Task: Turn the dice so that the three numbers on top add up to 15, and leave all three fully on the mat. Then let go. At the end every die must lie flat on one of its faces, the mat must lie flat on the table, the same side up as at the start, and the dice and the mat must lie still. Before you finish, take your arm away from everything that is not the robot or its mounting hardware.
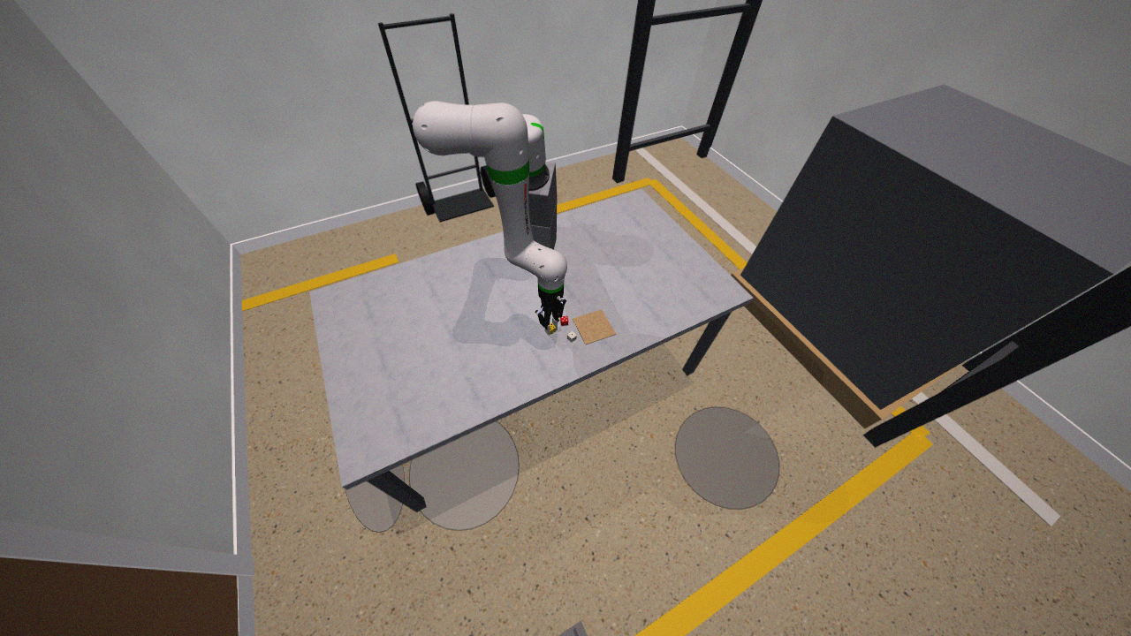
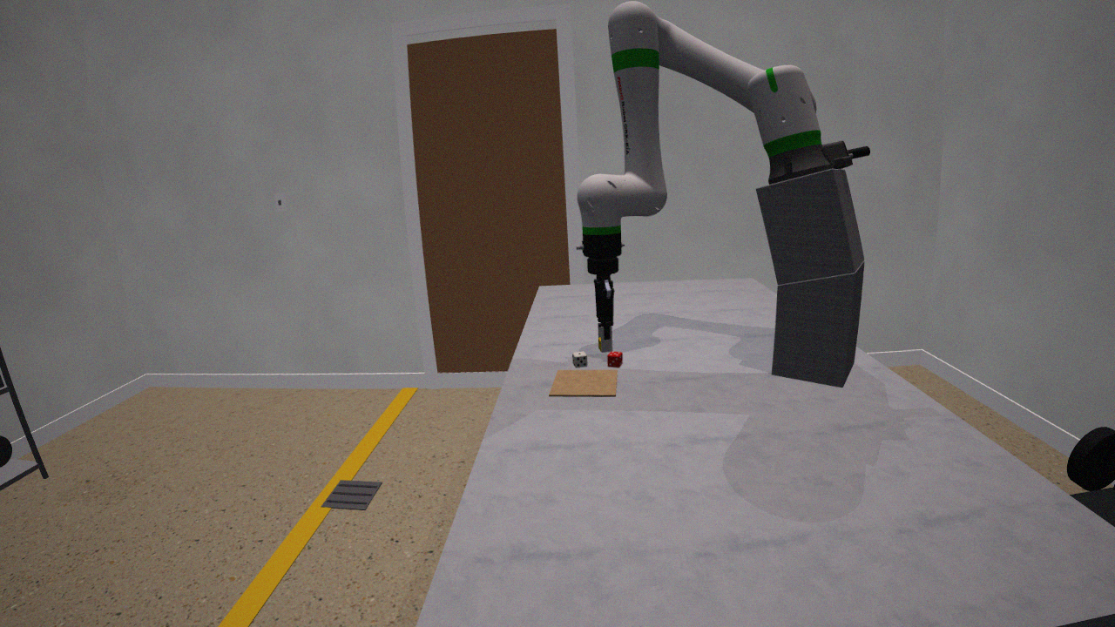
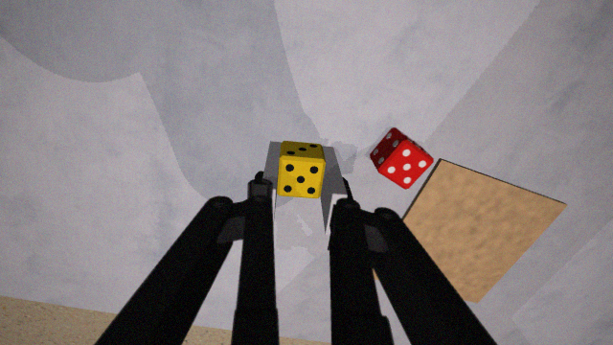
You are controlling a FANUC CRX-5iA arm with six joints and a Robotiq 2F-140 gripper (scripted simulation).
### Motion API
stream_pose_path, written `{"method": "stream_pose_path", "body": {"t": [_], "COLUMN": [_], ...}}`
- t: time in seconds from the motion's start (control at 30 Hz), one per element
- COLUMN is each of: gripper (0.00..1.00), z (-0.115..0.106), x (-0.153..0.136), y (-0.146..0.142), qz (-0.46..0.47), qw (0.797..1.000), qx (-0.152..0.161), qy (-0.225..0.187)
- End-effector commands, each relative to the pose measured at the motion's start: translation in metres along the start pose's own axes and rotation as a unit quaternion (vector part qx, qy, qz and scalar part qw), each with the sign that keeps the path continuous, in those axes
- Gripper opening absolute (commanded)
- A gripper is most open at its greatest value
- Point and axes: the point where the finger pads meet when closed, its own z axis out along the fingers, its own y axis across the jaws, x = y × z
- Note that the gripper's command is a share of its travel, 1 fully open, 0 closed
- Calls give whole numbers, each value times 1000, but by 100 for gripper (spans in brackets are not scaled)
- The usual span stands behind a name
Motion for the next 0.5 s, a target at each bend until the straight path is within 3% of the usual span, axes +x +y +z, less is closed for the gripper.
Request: {"method": "stream_pose_path", "body": {"t": [0.0, 0.47], "gripper": [16, 16], "z": [-14, -65], "x": [0, 0], "y": [0, 0], "qz": [0, 0], "qw": [1000, 1000], "qx": [0, 0], "qy": [1, 1]}}
